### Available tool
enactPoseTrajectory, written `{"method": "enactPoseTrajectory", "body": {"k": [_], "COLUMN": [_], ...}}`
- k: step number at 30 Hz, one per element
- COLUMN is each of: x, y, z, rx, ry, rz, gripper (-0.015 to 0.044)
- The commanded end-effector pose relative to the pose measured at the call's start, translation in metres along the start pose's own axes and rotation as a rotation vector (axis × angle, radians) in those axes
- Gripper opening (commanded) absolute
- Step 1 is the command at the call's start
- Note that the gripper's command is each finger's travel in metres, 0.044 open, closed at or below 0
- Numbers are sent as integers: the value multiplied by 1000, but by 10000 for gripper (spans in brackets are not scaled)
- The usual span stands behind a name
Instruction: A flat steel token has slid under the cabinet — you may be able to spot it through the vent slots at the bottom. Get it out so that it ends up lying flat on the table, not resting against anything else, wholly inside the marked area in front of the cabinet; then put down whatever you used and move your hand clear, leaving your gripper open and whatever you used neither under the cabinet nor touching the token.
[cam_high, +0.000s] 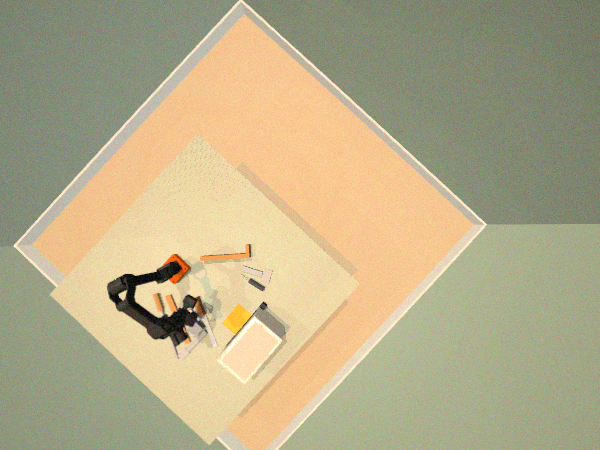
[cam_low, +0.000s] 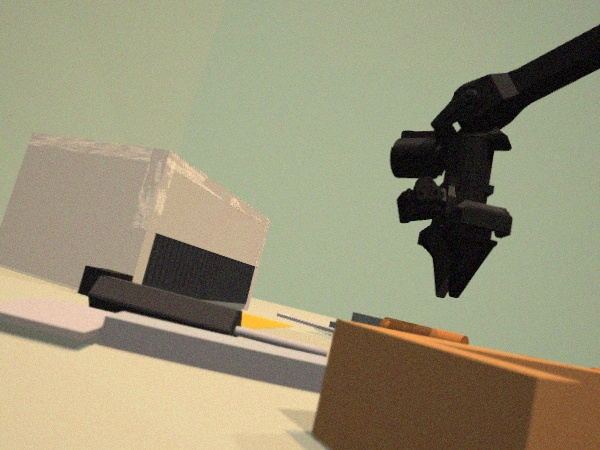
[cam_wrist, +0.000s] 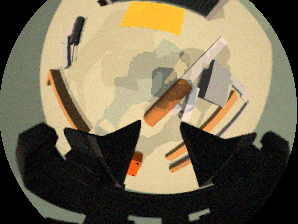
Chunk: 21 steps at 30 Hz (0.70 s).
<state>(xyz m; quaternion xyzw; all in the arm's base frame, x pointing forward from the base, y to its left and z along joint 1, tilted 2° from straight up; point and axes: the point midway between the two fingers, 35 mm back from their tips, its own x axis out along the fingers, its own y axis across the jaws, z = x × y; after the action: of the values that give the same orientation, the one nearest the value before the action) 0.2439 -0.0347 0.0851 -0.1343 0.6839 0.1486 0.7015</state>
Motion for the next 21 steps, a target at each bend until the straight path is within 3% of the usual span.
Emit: {"method": "enactPoseTrajectory", "body": {"k": [1,21], "x": [0,0], "y": [0,0], "z": [0,0], "rx": [-36,-194], "ry": [2,2], "rz": [-1,-1], "gripper": [270,270]}}
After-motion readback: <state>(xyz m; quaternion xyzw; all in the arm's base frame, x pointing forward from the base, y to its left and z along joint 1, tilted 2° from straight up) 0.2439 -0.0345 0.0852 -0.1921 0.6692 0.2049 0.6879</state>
